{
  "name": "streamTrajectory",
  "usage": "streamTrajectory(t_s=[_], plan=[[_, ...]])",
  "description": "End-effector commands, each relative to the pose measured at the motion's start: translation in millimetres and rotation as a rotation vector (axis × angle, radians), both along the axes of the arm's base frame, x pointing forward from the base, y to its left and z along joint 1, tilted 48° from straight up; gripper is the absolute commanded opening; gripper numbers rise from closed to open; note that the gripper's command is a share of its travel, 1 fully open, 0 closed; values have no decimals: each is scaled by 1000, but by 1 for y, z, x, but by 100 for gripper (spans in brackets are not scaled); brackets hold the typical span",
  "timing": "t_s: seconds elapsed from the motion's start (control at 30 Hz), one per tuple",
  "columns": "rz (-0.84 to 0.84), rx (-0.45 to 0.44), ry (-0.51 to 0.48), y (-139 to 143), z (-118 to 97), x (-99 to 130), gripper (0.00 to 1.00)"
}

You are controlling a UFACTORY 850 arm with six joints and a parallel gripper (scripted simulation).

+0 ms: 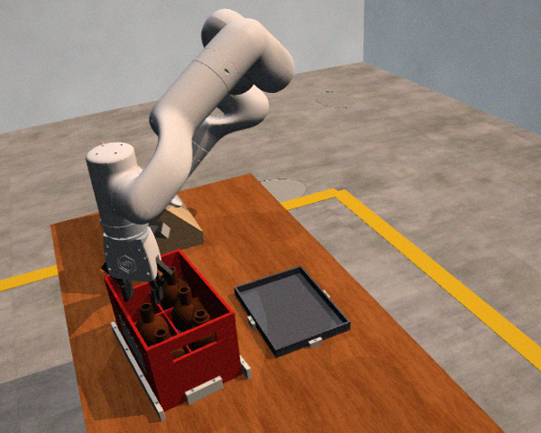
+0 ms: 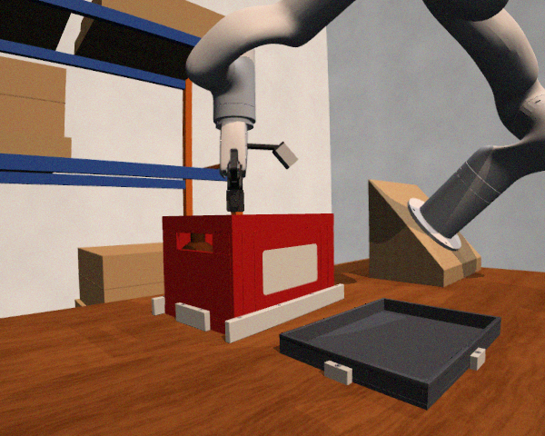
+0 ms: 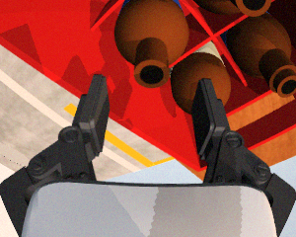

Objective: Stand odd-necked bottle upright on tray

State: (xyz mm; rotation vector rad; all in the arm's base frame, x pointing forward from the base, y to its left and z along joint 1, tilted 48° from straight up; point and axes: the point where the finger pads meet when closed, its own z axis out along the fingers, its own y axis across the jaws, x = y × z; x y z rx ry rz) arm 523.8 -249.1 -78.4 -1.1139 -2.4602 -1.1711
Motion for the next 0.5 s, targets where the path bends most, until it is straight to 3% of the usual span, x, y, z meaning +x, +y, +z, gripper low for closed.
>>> streamTrajectory(t_s=[0.0,0.47], plan=[[-1,-1,-1,-1,1,1,65],[-1,-1,-1,2,-2,1,65]])
